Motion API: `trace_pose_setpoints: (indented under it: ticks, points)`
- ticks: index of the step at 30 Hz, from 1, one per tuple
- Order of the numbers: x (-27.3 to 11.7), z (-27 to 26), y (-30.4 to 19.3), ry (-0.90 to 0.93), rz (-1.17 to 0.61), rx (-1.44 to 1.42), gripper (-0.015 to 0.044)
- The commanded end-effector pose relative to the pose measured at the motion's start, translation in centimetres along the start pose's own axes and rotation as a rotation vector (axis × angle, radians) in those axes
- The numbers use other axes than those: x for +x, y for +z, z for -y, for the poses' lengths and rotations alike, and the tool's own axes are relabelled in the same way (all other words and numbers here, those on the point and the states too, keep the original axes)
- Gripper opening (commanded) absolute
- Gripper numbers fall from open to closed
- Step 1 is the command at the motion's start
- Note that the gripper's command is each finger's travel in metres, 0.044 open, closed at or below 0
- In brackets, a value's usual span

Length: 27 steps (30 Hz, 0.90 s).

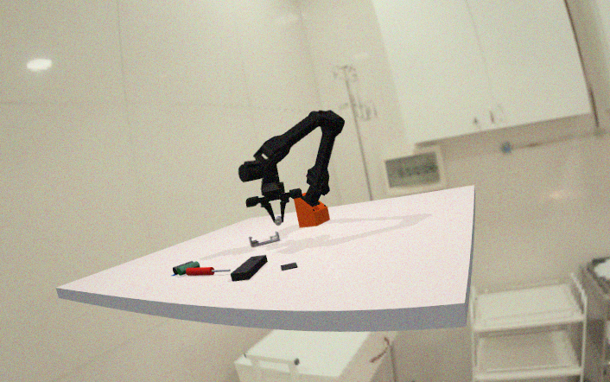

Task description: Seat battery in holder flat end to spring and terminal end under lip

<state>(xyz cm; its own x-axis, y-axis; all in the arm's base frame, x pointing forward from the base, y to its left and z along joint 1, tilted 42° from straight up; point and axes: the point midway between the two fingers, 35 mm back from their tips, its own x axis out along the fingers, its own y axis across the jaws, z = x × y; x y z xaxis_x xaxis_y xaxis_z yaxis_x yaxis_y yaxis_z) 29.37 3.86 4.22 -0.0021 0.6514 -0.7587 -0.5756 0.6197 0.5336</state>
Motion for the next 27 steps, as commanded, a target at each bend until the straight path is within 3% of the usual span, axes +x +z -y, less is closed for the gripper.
trace_pose_setpoints:
  ticks: [1,17,27]
  points:
    - [-0.4,1.7,-0.6,-0.007,-0.001,0.277,0.0079]
    - [-1.2,6.7,-3.6,0.001,-0.004,1.239,0.0079]
    - [-1.2,6.9,-3.7,0.005,0.0,1.272,0.0079]
